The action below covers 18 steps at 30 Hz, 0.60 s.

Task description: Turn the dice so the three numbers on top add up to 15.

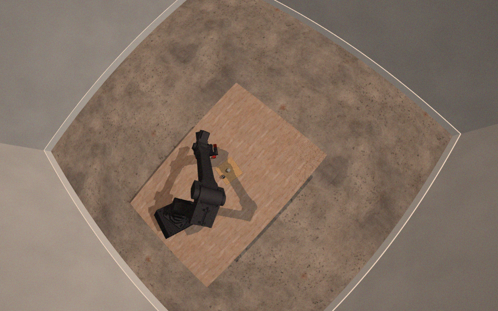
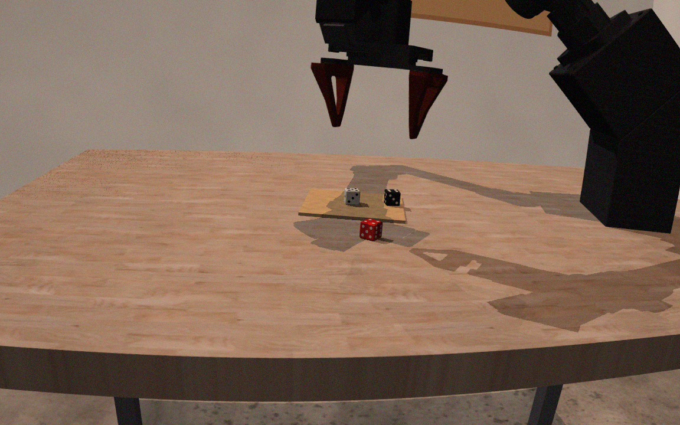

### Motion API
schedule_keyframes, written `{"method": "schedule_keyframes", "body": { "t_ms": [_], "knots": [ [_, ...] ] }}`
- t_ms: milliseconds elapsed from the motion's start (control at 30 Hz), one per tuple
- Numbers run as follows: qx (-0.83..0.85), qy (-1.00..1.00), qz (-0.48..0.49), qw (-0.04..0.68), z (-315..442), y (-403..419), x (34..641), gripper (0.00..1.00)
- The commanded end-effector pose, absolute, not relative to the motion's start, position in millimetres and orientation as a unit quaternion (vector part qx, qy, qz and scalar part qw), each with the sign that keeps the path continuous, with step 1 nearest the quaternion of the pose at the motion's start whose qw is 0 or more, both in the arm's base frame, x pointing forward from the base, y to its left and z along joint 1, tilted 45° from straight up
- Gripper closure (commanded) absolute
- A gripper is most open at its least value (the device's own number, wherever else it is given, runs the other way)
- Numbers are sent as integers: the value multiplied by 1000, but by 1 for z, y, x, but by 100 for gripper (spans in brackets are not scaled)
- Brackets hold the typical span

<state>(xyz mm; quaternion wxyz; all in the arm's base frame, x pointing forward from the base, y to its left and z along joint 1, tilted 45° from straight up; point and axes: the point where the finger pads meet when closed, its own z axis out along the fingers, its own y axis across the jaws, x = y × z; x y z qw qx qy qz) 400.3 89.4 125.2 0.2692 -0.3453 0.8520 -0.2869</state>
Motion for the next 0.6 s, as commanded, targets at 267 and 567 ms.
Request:
{"method": "schedule_keyframes", "body": {
  "t_ms": [267, 567],
  "knots": [
    [-269, 880, -263, 289, 117, 85, 405, 0],
    [-115, 914, -209, 328, 110, 82, 410, 0]
  ]
}}
